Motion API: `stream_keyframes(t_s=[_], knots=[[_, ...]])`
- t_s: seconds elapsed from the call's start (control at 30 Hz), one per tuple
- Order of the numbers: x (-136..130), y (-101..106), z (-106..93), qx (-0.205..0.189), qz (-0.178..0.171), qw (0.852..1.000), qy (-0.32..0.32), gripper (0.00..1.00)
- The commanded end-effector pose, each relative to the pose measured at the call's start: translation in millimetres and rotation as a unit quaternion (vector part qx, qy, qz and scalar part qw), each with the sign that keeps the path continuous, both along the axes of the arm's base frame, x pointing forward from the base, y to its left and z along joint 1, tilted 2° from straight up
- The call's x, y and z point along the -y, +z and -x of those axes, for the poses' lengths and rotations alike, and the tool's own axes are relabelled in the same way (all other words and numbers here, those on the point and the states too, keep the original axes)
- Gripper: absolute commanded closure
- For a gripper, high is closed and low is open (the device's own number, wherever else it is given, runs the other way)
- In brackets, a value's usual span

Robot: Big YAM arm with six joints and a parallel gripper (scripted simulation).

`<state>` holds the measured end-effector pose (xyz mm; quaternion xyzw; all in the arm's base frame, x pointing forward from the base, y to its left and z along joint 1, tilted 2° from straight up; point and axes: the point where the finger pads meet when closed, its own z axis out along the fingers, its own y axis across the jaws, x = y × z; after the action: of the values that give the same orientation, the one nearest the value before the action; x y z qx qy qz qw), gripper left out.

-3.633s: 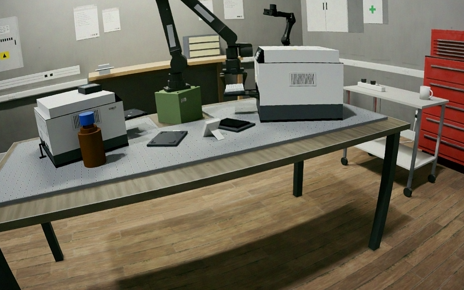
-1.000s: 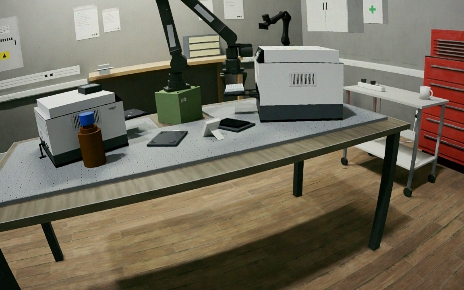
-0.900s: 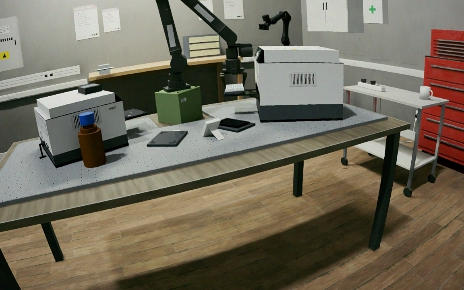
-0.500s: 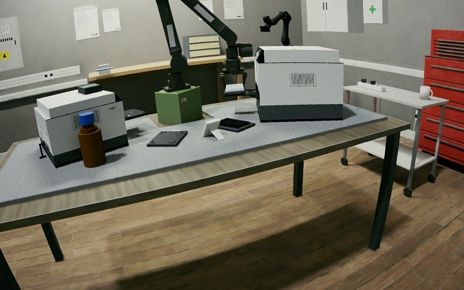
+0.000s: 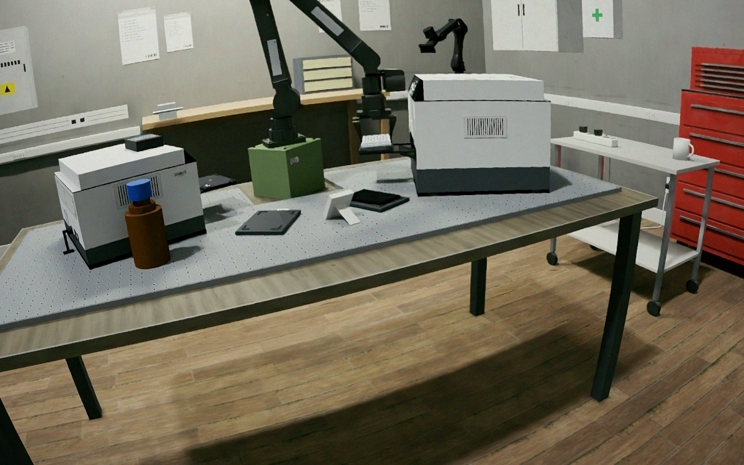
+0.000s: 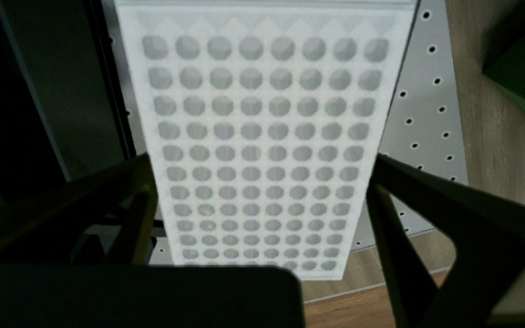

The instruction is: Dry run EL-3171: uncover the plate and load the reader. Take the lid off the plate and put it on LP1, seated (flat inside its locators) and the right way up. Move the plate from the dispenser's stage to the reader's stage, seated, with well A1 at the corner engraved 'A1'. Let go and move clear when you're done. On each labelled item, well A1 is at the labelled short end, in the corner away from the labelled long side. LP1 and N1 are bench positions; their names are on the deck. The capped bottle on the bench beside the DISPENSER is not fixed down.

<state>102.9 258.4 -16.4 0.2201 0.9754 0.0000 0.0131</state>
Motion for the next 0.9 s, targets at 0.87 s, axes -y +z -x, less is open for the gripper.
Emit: stream_keyframes(t_s=[0.87], knots=[[-18.4, 5.1, -7.1, 0.007, -0.018, 1.000, 0.000, 0.14]])
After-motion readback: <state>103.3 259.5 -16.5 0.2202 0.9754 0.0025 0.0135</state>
